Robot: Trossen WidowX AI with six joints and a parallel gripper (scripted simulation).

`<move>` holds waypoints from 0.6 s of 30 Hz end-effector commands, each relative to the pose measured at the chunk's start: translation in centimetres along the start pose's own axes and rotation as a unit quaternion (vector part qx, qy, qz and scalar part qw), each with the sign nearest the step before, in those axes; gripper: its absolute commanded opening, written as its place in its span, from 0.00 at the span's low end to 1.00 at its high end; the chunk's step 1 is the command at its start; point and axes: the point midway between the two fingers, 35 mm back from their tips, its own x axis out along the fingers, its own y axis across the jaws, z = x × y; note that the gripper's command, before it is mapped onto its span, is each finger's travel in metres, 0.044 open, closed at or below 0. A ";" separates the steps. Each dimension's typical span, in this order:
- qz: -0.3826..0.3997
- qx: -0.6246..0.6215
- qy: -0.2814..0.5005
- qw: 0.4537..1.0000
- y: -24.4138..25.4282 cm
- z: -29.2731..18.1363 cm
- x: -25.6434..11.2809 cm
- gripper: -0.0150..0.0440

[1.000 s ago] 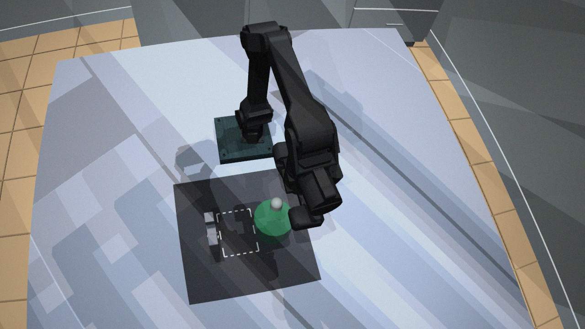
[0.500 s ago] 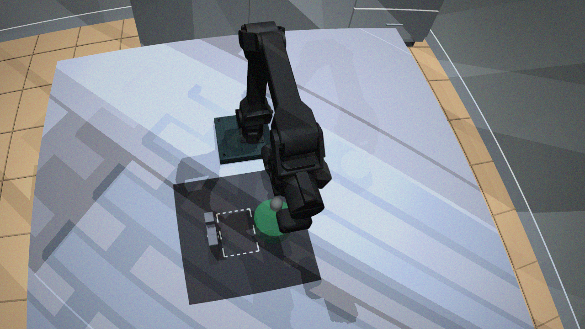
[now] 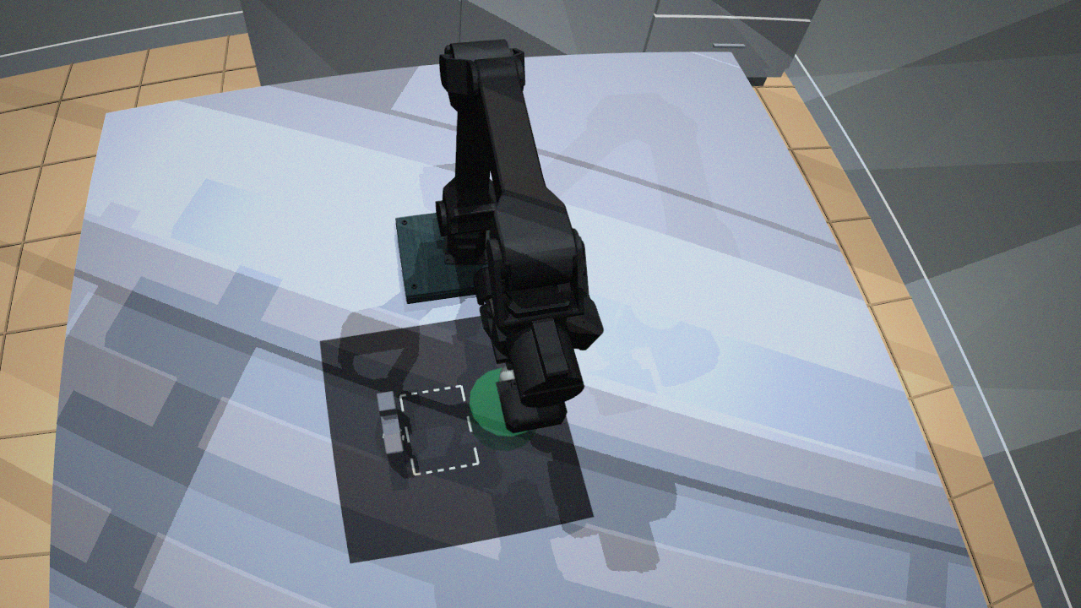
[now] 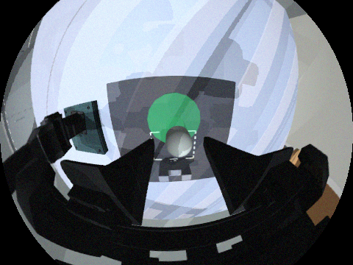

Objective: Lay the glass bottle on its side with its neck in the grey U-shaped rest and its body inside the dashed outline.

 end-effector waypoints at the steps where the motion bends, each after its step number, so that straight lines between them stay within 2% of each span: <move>1: 0.001 -0.002 0.002 1.000 0.1 -0.1 0.0 0.51; 3: 0.001 -0.002 0.002 1.000 0.1 -0.1 0.0 0.43; 18: 0.001 -0.002 0.002 1.000 0.1 -0.1 0.0 0.43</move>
